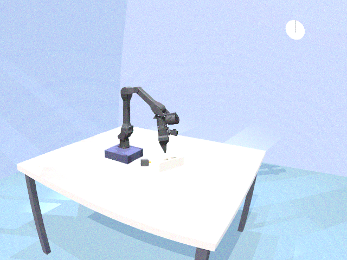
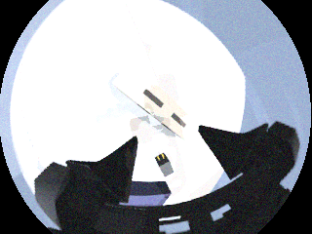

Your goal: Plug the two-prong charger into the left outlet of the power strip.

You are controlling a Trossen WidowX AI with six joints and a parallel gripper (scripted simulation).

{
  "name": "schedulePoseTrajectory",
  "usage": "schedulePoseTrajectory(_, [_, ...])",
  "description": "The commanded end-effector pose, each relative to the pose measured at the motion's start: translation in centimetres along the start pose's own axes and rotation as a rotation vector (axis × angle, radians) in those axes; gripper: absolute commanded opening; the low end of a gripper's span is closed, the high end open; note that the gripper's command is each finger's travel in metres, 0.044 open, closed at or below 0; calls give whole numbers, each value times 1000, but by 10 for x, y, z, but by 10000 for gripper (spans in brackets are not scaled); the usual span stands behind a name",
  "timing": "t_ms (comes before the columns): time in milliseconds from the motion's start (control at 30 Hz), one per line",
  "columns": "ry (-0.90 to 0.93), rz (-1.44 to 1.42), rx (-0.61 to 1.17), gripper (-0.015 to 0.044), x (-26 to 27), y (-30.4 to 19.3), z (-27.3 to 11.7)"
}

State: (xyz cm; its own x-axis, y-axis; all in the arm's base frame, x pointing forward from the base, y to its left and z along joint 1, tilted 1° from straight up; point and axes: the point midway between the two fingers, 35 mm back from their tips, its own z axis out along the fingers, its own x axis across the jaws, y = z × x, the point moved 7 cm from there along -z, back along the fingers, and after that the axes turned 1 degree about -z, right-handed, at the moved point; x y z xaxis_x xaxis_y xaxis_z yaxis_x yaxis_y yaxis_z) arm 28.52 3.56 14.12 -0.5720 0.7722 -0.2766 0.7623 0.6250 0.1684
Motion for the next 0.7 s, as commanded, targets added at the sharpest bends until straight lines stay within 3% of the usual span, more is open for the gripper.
schedulePoseTrajectory(0, [32,-39,46,440,-5,-16,3])
schedulePoseTrajectory(667, [214,-179,193,440,-25,-85,6])
